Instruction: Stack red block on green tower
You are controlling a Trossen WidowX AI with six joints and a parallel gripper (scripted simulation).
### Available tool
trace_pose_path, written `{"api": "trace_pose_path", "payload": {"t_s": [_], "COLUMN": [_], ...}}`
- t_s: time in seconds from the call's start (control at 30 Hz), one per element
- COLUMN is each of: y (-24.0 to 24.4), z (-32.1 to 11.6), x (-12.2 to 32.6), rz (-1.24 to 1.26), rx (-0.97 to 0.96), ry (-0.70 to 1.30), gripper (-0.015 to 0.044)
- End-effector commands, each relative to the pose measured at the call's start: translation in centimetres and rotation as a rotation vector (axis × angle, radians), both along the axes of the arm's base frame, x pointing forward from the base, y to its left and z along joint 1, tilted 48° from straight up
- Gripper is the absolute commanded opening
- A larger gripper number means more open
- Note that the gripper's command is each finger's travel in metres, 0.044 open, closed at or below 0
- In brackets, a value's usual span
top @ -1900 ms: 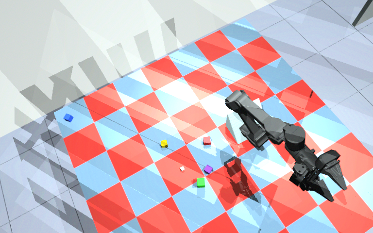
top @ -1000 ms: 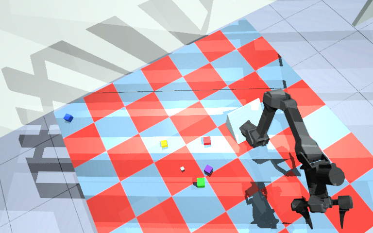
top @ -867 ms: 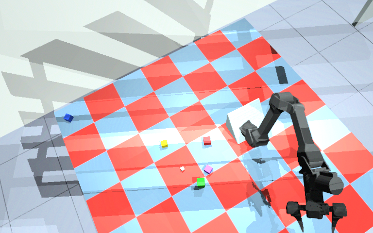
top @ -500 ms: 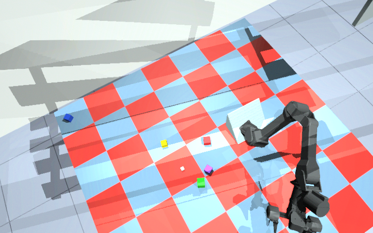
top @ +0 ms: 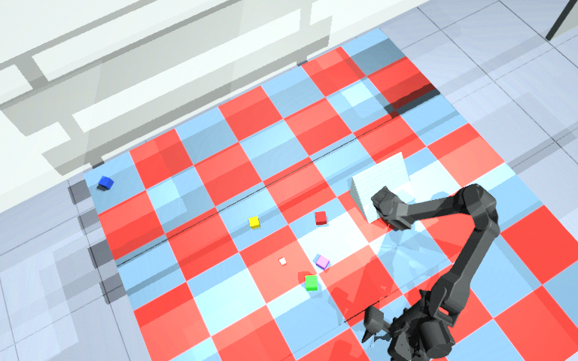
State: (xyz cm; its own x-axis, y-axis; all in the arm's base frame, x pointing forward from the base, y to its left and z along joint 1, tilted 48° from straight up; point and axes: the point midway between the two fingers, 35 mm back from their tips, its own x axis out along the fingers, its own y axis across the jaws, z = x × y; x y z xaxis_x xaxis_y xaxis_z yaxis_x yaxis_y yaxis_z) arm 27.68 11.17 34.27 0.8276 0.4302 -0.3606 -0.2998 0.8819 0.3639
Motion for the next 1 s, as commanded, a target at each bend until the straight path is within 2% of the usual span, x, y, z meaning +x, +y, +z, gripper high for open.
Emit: {"api": "trace_pose_path", "payload": {"t_s": [0.0,0.47,0.97], "y": [-1.8,-11.3,-20.9], "z": [-3.1,-13.0,-21.5], "x": [1.8,4.9,2.8], "rz": [-0.039,-0.192,-0.26], "rx": [-0.066,-0.189,-0.144], "ry": [0.098,0.45,0.741], "gripper": [0.044,0.044,0.044]}}
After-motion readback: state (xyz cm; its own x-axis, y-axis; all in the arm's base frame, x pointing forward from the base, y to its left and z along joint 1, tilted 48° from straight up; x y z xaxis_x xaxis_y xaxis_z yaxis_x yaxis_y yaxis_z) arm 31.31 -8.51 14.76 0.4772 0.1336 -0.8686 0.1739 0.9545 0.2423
